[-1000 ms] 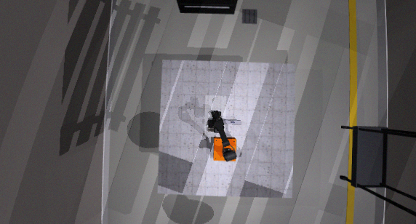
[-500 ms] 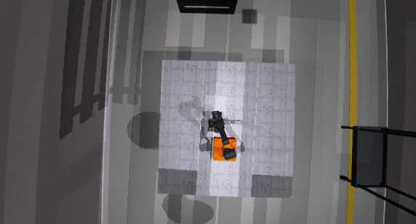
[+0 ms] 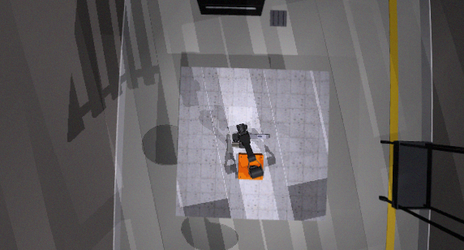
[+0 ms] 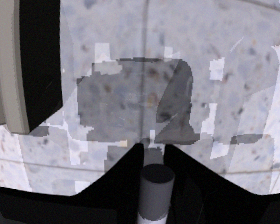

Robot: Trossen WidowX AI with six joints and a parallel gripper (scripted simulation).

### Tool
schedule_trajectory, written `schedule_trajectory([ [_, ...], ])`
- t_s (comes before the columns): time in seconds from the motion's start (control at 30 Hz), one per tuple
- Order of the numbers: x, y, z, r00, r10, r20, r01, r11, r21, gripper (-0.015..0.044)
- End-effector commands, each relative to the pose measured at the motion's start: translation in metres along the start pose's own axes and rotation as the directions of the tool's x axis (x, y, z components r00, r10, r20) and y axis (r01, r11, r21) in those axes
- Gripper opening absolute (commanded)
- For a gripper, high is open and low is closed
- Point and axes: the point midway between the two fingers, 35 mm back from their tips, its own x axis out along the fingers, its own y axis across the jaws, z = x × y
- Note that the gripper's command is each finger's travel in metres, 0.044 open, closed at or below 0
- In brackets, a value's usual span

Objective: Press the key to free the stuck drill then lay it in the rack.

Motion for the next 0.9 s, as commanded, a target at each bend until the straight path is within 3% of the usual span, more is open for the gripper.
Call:
schedule_trajectory([
  [0.0,0.0,0.0,0.0,1.0,-0.001,0.0,0.001,1.0,0.0,0.002],
  [0.87,-0.001,0.001,0.027,1.0,0.006,0.0,-0.006,1.0,-0.005,0.0],
])
